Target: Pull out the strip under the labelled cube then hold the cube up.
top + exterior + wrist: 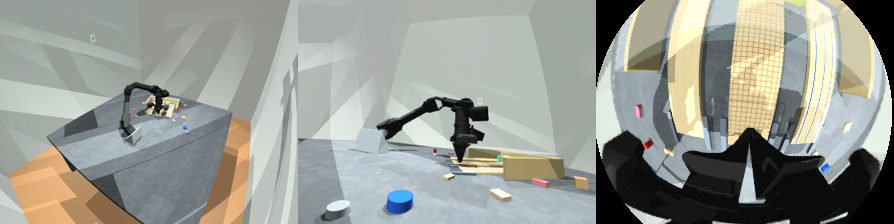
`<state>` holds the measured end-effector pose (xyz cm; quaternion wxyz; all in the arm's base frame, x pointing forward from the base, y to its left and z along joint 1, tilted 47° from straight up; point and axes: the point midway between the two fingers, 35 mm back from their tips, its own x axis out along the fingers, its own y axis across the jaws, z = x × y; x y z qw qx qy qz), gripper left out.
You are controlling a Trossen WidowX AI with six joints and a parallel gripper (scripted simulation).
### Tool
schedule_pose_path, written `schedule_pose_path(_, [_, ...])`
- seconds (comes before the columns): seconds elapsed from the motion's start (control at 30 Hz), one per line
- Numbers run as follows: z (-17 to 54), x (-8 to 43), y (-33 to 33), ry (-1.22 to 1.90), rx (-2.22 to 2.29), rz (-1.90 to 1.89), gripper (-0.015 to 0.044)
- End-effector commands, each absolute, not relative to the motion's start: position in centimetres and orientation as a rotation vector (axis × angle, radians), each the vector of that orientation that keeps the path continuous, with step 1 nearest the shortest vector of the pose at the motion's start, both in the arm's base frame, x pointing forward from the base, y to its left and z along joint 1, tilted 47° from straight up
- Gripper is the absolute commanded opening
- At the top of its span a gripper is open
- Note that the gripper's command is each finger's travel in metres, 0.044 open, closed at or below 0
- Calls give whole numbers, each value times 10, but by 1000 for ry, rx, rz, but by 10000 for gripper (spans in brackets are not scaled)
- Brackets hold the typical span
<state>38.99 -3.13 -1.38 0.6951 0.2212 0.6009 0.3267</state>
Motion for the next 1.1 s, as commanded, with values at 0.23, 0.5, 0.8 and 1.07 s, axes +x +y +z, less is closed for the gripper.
schedule_pose_path(0.23, [-20,370,-31,1353,496,734,0])
schedule_pose_path(0.5, [-23,358,-32,1353,496,733,0])
schedule_pose_path(0.8, [-25,345,-33,1354,497,733,0])
schedule_pose_path(1.07, [-28,332,-34,1355,497,733,0])
